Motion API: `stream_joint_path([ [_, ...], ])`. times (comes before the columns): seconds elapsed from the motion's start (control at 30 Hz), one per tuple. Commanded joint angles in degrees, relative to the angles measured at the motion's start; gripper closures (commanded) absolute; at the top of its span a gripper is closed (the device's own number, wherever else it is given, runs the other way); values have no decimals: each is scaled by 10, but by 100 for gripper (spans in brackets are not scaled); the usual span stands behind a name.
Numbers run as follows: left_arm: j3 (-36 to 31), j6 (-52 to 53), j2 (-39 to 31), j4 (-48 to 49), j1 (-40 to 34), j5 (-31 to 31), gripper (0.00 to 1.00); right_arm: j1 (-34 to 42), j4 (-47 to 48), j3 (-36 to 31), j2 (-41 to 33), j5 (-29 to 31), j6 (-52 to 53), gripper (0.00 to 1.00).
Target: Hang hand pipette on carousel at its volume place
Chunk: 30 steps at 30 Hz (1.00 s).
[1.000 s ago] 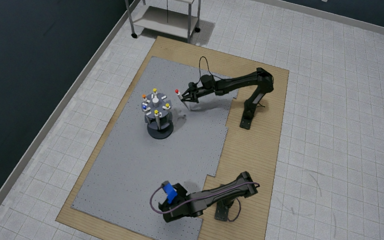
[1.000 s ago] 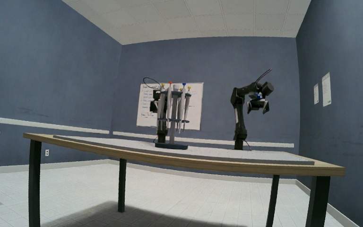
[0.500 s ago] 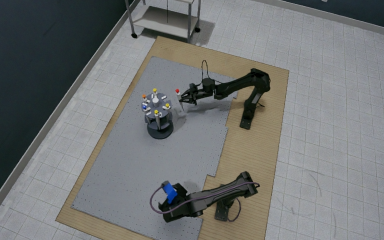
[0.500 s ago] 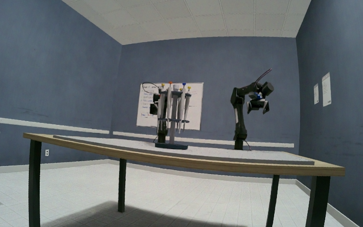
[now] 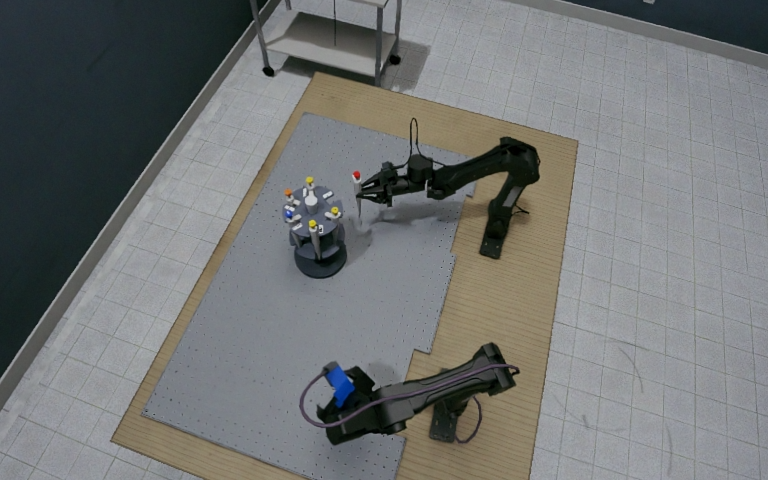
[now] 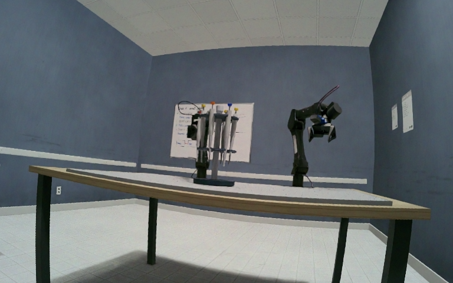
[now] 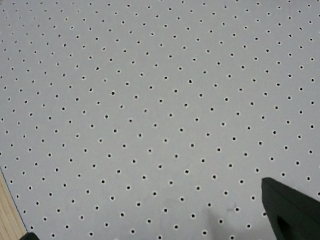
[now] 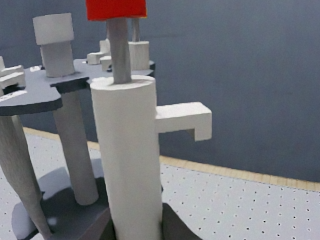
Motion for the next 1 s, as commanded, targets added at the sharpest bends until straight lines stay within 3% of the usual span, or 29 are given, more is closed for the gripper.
stream_joint_path([
  [0.0,8,5,-3,7,3,11,0,1,18,7,-2,0,0,88],
  [0.5,8,5,-3,7,3,11,0,1,18,7,-2,0,0,88],
  [0.53,8,5,-3,7,3,11,0,5,56,-13,15,2,1,88],
  [0.97,8,5,-3,7,3,11,0,6,16,28,-15,5,2,88],
])
